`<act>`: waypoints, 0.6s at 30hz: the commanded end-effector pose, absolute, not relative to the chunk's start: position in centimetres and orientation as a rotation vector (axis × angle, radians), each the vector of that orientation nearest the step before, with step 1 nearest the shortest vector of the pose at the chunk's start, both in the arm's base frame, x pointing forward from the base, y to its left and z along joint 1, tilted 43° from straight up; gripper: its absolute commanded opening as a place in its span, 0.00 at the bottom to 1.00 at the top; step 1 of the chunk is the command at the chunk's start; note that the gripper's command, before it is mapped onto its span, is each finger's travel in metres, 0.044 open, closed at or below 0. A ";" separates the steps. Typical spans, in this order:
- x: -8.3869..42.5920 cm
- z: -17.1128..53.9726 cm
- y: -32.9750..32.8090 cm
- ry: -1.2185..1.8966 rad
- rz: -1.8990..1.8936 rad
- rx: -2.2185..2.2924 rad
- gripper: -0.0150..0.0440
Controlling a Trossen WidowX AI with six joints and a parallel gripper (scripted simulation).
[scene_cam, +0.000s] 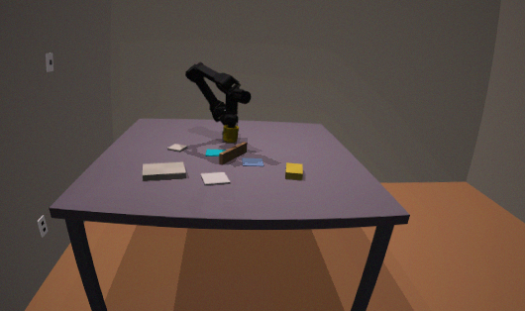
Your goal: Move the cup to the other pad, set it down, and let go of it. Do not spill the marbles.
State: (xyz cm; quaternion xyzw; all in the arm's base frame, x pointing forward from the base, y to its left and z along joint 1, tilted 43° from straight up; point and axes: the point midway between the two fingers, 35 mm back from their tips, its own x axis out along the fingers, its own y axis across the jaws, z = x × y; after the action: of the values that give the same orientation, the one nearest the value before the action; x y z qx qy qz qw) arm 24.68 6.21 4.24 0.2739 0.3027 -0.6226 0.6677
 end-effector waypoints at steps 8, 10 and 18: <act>23.7 5.6 4.8 0.678 -1.402 0.614 0.25; 23.5 5.8 4.6 0.678 -1.402 0.614 0.25; 22.8 6.7 3.6 0.678 -1.403 0.613 0.25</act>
State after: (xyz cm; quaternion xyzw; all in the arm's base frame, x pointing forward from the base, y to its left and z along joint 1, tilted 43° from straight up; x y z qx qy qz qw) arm 23.09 4.12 6.19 0.2729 0.3028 -0.6228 0.6678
